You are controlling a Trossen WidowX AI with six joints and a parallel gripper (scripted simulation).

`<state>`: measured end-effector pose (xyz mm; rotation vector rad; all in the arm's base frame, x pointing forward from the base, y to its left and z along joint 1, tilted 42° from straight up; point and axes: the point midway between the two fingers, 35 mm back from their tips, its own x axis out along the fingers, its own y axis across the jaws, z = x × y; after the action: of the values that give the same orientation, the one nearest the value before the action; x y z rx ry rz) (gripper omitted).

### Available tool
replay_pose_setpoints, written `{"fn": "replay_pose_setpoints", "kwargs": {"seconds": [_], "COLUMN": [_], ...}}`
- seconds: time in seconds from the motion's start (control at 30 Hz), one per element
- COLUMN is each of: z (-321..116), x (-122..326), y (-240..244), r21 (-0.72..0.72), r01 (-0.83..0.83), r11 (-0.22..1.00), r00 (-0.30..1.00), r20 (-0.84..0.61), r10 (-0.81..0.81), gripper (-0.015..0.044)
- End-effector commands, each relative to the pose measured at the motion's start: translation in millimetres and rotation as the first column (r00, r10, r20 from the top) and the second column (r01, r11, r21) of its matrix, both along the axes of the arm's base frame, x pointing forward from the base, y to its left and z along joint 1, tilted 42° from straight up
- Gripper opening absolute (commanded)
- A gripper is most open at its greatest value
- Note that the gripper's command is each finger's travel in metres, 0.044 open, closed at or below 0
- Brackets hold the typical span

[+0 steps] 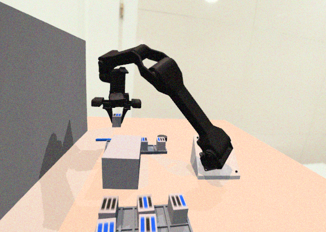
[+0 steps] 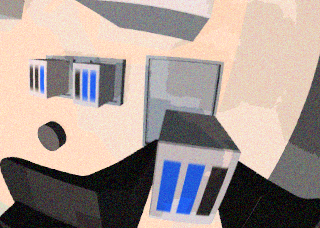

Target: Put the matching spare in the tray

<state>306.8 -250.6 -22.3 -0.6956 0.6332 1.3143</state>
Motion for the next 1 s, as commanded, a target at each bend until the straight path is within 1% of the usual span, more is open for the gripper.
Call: {"fn": "replay_pose_setpoints", "kwargs": {"seconds": [0.0, 0.97], "z": [-3.6, -20.7], "x": [0.5, 5.5], "y": [2.2, 14.9], "r21": [0.000, 0.000], "r01": [-0.005, -0.005], "r11": [1.000, 1.000], "r00": [1.000, 1.000], "r20": [-0.001, 0.000], "r10": [0.005, 0.005], "gripper": [0.0000, 0.0000]}}
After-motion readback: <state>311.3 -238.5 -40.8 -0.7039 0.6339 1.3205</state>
